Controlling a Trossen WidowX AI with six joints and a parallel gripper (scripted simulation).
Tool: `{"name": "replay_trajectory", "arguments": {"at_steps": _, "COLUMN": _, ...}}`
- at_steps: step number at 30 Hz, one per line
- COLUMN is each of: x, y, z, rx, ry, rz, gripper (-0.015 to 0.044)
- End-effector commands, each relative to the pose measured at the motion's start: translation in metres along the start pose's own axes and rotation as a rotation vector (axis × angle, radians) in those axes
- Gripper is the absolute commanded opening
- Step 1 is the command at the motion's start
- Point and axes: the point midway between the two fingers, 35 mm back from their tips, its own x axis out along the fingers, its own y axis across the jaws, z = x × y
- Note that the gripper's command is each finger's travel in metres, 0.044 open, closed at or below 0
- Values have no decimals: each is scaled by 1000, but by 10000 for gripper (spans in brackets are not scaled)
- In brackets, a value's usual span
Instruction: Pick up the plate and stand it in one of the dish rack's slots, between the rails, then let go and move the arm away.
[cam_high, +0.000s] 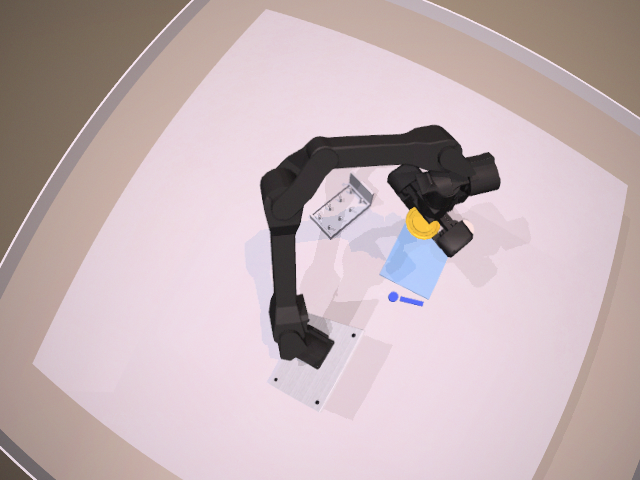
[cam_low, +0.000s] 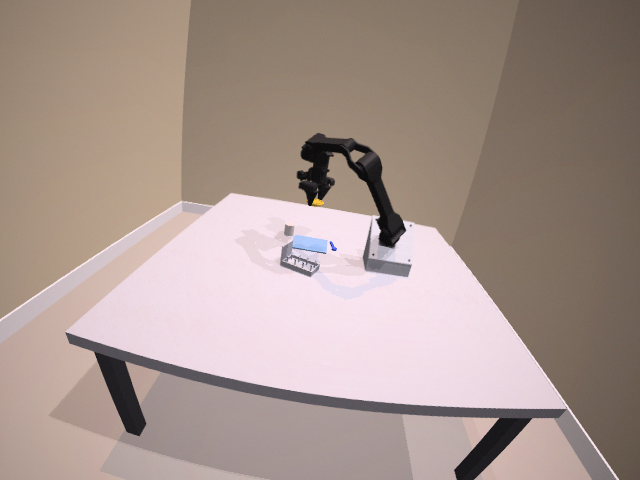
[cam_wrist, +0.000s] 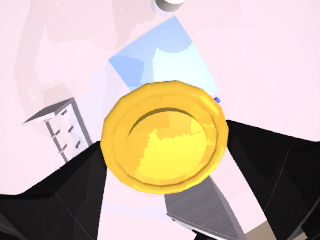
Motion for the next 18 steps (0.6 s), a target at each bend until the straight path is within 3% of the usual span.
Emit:
{"name": "replay_trajectory", "arguments": {"at_steps": 1, "x": -2, "y": 18, "z": -10, "rx": 105, "ry": 0, "rz": 1, "gripper": 0}}
{"name": "replay_trajectory", "arguments": {"at_steps": 18, "x": -4, "y": 92, "z": -68, "rx": 687, "ry": 1, "rz": 1, "gripper": 0}}
